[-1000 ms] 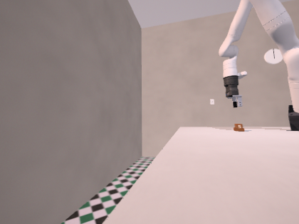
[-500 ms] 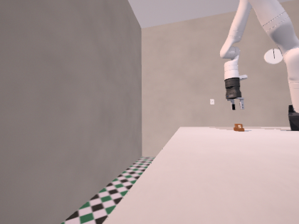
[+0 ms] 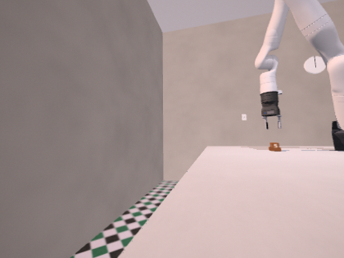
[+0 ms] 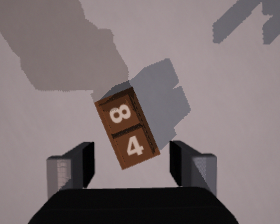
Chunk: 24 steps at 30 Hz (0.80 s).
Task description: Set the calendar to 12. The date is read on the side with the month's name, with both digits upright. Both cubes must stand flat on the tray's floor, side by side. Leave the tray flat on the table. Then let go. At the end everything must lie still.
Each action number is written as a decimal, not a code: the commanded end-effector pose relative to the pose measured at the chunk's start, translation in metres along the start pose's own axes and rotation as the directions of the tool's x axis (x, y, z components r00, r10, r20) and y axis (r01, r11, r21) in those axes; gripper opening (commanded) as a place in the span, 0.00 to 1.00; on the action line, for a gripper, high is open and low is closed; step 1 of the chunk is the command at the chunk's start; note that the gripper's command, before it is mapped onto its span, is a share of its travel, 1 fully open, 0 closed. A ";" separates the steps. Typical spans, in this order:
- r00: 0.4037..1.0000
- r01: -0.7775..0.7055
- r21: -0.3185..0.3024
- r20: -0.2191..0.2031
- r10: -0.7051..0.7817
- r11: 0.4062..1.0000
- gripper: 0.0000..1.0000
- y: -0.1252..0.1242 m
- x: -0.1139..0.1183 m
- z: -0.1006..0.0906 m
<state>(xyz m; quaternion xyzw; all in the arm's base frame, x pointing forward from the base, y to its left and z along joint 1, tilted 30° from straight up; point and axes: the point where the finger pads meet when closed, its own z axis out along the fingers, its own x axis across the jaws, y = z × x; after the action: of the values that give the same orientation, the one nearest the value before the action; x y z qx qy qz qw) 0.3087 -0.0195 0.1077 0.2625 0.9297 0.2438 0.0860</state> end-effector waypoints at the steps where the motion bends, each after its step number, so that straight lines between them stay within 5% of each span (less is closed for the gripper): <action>1: 1.000 0.024 -0.003 0.001 -0.024 1.000 1.00 -0.001 0.001 0.001; 24: 0.934 0.357 0.000 0.000 -0.357 0.934 1.00 0.002 0.001 0.010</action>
<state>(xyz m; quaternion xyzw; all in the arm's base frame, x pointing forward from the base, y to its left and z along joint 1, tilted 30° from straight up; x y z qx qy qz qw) 0.3115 -0.0131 0.1006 0.0911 0.9617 0.2247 0.1281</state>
